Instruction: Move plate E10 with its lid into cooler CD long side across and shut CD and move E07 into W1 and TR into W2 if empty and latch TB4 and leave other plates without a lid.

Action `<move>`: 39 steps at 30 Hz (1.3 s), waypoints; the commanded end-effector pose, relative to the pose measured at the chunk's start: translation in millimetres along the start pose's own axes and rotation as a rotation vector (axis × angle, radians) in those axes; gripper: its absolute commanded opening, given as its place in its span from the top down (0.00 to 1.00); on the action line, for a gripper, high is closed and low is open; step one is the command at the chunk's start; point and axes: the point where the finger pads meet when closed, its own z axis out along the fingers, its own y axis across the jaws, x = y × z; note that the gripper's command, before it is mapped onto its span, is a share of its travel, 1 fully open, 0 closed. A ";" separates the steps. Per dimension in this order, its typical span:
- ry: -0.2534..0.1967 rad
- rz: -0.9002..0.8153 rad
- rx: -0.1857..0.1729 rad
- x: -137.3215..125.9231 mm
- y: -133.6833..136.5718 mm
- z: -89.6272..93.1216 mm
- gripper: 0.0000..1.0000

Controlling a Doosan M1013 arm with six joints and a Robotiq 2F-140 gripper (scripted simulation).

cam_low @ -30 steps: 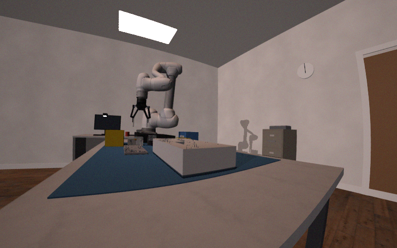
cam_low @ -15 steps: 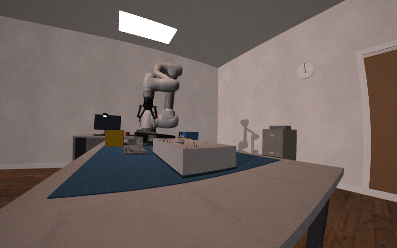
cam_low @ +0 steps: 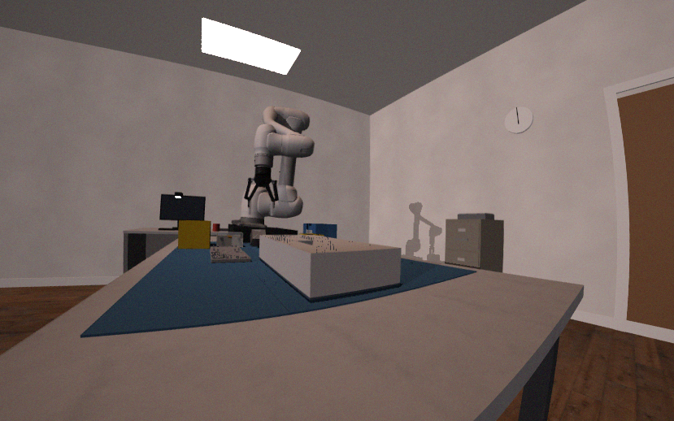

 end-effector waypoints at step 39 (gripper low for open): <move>0.000 0.000 -0.001 45.1 -138.0 -5.8 0.34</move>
